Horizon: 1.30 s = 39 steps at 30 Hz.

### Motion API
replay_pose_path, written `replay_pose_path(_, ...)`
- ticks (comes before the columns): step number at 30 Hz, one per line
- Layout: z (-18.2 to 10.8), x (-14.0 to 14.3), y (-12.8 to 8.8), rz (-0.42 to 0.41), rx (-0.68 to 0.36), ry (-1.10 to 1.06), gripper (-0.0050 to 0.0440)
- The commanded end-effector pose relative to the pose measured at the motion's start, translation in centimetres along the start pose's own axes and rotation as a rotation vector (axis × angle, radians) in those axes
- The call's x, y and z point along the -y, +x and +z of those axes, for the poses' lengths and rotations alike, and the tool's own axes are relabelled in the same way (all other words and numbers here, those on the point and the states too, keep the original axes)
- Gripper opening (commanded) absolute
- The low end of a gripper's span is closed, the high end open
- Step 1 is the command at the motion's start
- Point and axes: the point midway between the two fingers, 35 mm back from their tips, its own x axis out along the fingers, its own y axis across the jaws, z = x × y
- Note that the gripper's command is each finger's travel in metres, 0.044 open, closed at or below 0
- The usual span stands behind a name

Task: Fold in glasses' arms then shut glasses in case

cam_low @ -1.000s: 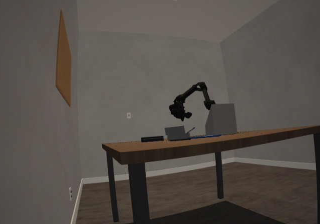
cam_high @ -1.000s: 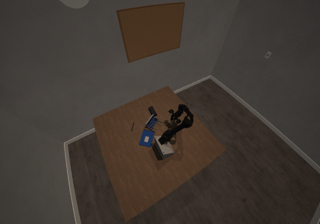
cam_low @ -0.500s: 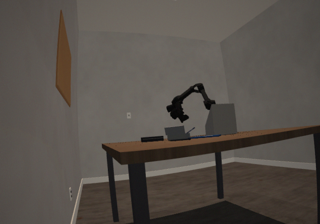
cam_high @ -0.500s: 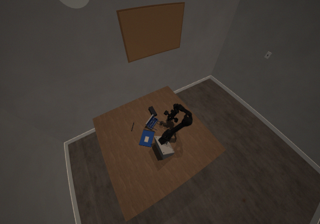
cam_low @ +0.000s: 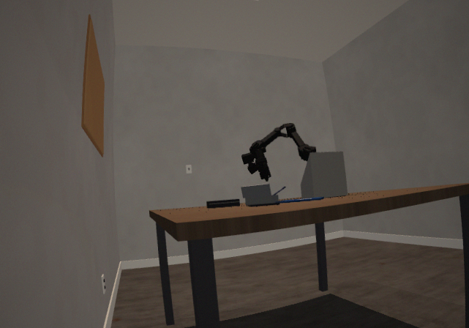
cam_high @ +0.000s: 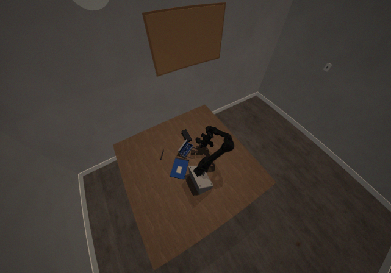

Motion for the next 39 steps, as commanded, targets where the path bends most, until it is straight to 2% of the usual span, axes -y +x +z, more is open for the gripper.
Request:
replay_pose_path(1,-0.3,-1.1,1.1,-0.021,-0.026,-0.141,0.0)
replay_pose_path(6,-0.3,-1.8,1.6,-0.035,-0.036,-0.243,0.0)
replay_pose_path(21,-1.0,-5.3,4.2,-0.109,-0.091,-0.755,0.0)
replay_pose_path(23,-1.0,-5.3,4.2,-0.109,-0.091,-0.755,0.0)
replay_pose_path(39,-2.3,-8.3,6.4,-0.186,-0.166,-1.263,0.0)
